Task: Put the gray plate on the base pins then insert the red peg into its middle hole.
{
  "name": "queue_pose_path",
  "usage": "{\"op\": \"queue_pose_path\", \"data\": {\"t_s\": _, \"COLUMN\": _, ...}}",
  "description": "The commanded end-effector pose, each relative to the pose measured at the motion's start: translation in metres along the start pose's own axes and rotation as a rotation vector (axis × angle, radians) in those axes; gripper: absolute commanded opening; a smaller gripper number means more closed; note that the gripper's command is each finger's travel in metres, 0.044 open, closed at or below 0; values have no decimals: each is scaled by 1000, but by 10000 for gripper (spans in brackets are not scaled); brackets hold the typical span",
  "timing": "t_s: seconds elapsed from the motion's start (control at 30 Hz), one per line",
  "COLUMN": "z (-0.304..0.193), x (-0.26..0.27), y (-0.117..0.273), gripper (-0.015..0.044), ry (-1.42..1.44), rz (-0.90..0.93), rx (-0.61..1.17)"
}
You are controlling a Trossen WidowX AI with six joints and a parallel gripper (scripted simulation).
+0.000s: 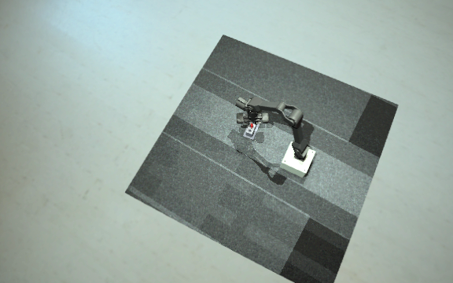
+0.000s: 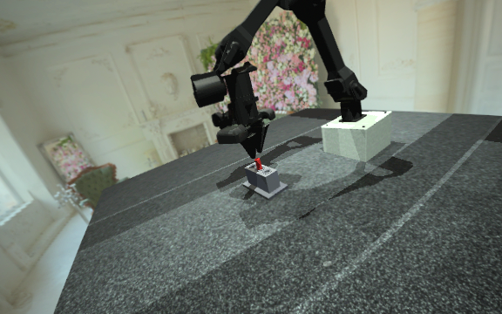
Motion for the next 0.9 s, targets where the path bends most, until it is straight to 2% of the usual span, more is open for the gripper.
{"op": "queue_pose_path", "data": {"t_s": 0.0, "z": 0, "x": 0, "y": 3, "gripper": 150, "ry": 8, "rz": 4, "rx": 0}}
{"op": "queue_pose_path", "data": {"t_s": 0.87, "z": 0, "x": -4, "y": 22, "gripper": 150, "ry": 8, "rz": 4, "rx": 0}}
Point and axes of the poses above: the point midway between the two fingers, 35 mm back from their tips, its own y axis back along the fingers, its own x axis across the jaws, z = x × y, the point moved 9 cm from there along y, back along the fingers, and after that the axes turned 7 degrees about y, right-handed, at the moved point
